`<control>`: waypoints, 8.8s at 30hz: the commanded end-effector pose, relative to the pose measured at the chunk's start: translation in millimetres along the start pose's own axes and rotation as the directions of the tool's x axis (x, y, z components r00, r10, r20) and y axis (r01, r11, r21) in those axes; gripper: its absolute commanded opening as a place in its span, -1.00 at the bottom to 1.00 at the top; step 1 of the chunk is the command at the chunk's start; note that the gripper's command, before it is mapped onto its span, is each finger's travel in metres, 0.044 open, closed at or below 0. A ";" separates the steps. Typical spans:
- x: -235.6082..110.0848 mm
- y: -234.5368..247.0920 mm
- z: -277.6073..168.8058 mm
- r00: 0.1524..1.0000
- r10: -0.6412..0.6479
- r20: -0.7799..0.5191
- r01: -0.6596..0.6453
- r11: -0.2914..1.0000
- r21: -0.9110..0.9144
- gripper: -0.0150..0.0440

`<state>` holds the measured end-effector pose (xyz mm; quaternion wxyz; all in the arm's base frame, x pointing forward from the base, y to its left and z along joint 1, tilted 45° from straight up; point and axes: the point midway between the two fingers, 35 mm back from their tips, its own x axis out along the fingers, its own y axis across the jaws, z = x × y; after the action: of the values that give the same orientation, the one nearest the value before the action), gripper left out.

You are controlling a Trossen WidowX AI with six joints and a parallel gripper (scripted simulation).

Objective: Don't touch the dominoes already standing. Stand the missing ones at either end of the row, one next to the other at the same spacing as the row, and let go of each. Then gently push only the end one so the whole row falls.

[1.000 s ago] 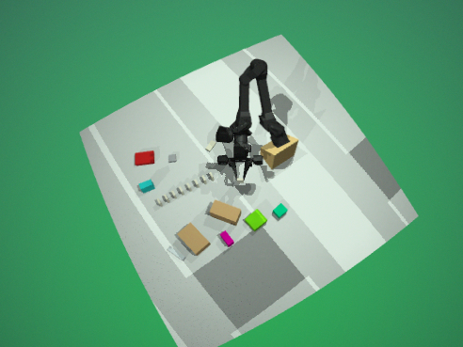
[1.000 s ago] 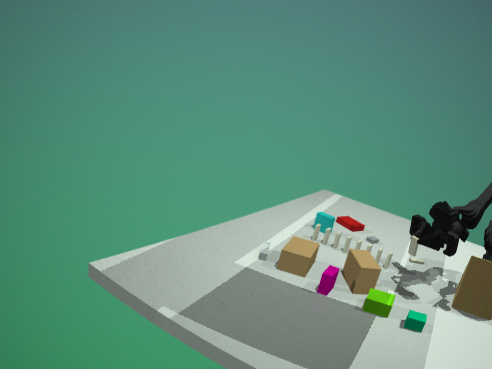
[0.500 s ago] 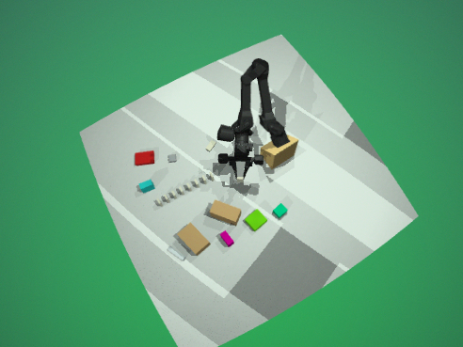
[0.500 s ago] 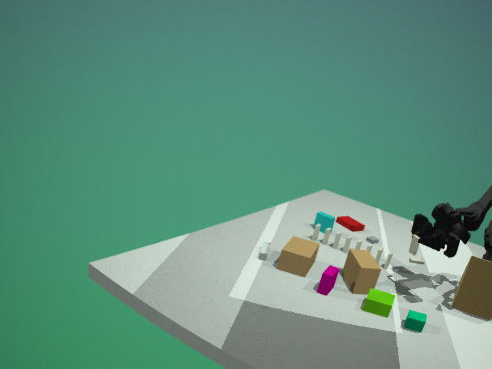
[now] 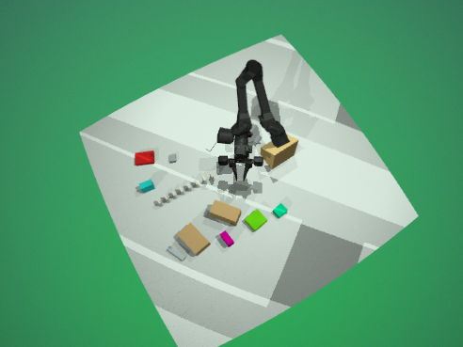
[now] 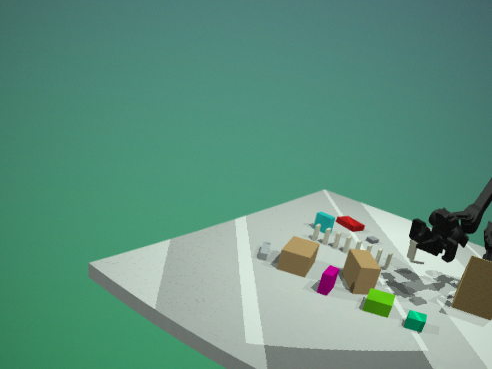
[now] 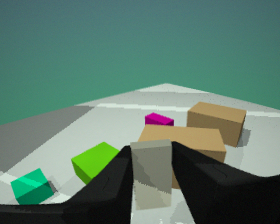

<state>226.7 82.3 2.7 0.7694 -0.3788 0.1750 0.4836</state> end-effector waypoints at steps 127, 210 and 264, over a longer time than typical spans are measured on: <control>41.3 1.8 -66.0 0.111 -0.001 -0.994 0.016 1.000 0.001 1.00; -41.3 -100.2 13.0 0.116 0.001 -0.993 0.868 0.486 0.102 -0.13; -43.4 -99.6 23.4 0.117 0.001 -0.993 0.869 0.483 0.103 1.00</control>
<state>300.0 9.8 43.0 0.6968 -0.2919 0.6129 -0.2316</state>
